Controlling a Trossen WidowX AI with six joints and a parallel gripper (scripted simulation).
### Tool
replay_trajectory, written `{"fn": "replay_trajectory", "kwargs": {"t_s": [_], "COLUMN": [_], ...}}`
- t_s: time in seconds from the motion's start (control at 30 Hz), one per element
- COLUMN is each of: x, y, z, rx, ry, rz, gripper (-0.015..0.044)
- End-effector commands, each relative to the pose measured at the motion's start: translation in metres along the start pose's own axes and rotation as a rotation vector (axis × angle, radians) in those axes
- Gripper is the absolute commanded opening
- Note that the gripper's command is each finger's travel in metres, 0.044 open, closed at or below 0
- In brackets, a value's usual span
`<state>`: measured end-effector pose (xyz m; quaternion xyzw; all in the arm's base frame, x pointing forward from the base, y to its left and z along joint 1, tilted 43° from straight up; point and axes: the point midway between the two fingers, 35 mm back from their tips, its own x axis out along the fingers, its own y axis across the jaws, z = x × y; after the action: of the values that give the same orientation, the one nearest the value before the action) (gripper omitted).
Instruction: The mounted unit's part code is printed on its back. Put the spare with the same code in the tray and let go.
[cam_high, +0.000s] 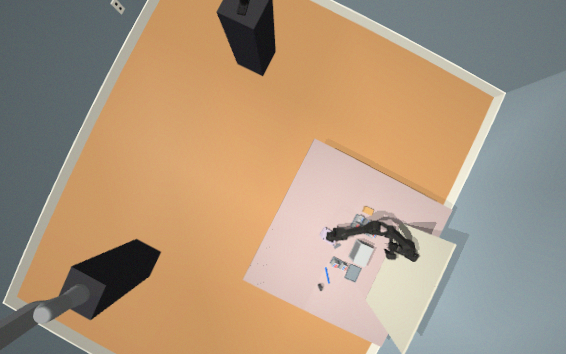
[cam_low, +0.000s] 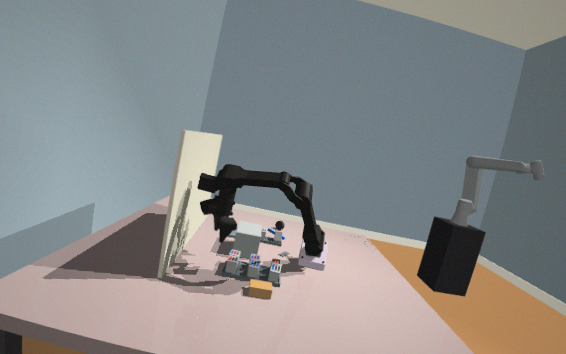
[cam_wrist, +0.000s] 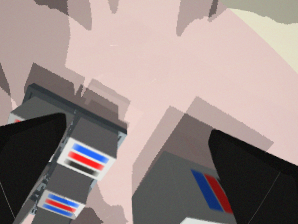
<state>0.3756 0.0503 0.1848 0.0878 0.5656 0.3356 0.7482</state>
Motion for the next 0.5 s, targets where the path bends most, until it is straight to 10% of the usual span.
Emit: {"fn": "replay_trajectory", "kwargs": {"t_s": [0.0,0.47], "x": [-0.012,-0.029], "y": [-0.06,-0.144], "z": [-0.022,-0.08], "rx": [0.138,0.378], "ry": [0.014,0.016], "rz": [0.0,0.091], "gripper": [0.044,0.044]}}
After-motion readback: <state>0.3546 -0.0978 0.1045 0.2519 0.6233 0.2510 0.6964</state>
